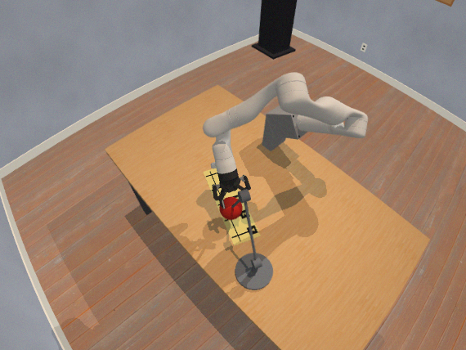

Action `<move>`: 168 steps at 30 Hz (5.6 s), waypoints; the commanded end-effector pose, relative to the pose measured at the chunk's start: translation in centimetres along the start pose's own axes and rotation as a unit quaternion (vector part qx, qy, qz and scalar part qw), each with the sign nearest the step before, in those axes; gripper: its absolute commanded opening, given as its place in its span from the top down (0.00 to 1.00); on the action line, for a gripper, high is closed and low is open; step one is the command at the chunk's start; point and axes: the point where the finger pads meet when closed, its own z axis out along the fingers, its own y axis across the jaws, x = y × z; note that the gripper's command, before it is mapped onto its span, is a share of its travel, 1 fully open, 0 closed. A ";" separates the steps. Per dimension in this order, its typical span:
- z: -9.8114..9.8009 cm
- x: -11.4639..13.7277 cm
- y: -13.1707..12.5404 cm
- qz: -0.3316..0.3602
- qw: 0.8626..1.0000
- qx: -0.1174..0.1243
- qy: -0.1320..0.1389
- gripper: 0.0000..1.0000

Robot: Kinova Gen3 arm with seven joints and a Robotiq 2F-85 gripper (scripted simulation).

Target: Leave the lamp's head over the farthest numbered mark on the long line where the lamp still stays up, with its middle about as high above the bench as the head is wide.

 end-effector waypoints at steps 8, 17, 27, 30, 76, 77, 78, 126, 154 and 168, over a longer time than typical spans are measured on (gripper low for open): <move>0.3 -0.2 -0.1 -0.003 1.000 0.001 0.000 1.00; 0.0 -0.1 -0.1 -0.001 1.000 0.001 0.000 1.00; 0.1 -0.1 -0.1 -0.001 1.000 0.001 0.000 1.00; 0.1 -0.1 -0.1 -0.001 1.000 0.001 0.000 1.00; -3.3 6.0 -0.3 -0.006 1.000 0.000 0.000 1.00; -3.3 6.1 -0.3 -0.006 1.000 0.000 0.000 1.00; -3.3 6.1 -0.4 -0.006 1.000 0.000 0.000 1.00; -3.7 6.0 -0.4 -0.006 1.000 -0.004 -0.002 0.00; -3.9 6.1 -0.4 -0.006 1.000 -0.002 -0.001 0.00; -3.9 6.1 -0.4 -0.006 1.000 -0.002 -0.001 0.00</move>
